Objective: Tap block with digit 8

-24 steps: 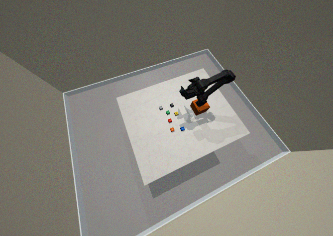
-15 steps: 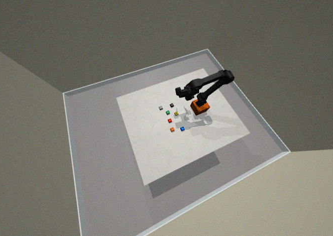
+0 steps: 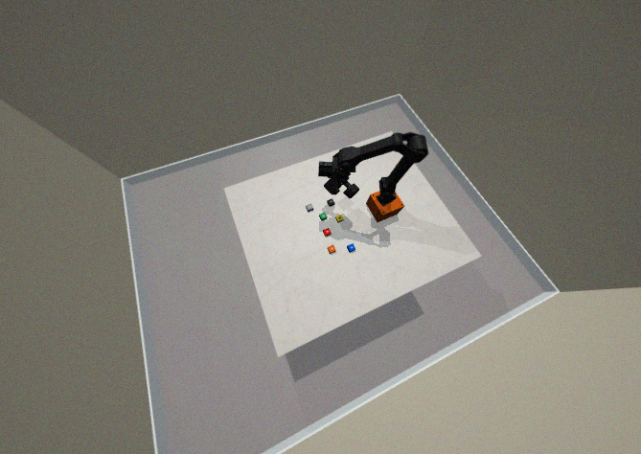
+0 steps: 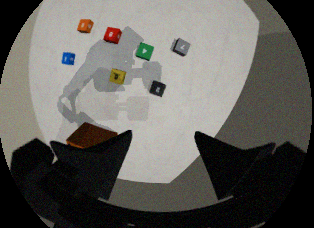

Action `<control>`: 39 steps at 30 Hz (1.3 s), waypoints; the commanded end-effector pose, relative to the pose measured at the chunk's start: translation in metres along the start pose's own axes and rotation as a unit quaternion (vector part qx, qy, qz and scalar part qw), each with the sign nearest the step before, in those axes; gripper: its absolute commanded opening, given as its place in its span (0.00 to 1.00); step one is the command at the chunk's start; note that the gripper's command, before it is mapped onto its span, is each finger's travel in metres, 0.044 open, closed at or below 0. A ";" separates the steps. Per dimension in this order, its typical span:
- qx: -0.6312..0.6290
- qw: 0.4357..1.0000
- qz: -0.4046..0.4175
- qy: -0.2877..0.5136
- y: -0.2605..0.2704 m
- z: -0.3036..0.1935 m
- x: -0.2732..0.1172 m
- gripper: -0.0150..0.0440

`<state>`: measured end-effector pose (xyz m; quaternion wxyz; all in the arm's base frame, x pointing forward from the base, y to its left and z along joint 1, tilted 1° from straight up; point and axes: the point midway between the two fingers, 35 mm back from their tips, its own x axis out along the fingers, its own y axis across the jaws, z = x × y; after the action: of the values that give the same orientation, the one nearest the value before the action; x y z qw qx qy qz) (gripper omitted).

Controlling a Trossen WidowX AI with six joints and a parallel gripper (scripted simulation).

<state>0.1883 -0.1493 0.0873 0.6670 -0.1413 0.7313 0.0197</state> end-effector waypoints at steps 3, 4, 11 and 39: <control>0.171 0.981 0.073 -0.058 -0.017 0.026 0.013 0.93; 0.171 0.981 0.073 -0.058 -0.017 0.026 0.013 0.93; 0.171 0.981 0.073 -0.058 -0.017 0.026 0.013 0.93; 0.170 0.981 0.078 -0.059 0.093 0.065 -0.007 0.93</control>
<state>0.2354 -0.0775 0.0742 0.7222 0.0307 0.6896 -0.0435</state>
